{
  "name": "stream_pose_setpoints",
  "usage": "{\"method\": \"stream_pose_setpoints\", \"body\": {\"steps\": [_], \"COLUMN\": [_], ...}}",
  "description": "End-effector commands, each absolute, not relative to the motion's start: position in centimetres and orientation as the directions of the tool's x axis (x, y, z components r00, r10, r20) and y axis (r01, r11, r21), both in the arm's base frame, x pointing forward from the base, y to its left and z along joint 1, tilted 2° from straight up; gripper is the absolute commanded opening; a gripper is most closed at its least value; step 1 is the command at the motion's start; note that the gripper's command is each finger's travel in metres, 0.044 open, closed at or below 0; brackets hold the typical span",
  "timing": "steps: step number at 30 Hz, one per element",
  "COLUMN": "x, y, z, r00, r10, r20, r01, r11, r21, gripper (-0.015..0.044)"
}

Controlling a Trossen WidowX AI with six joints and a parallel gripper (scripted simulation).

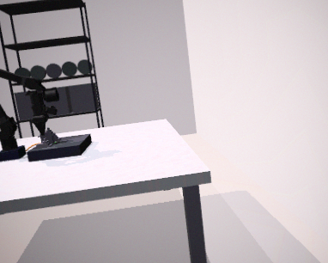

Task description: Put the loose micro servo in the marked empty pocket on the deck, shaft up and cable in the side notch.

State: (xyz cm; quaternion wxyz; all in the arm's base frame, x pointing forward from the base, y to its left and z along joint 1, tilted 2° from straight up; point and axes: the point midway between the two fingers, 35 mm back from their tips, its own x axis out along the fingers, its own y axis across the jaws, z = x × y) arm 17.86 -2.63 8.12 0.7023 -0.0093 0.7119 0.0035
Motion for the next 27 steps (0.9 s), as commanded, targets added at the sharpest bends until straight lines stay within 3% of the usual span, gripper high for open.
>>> {"method": "stream_pose_setpoints", "body": {"steps": [1, 27], "x": [18.0, 18.0], "y": [-2.7, -2.7], "z": [7.7, 6.5], "r00": [-0.007, -0.007], "r10": [-0.009, -0.009], "r20": [-1.000, -1.000], "r01": [-0.018, -0.018], "r11": [1.000, 1.000], "r21": [-0.009, -0.009], "gripper": [0.0000, 0.0000]}}
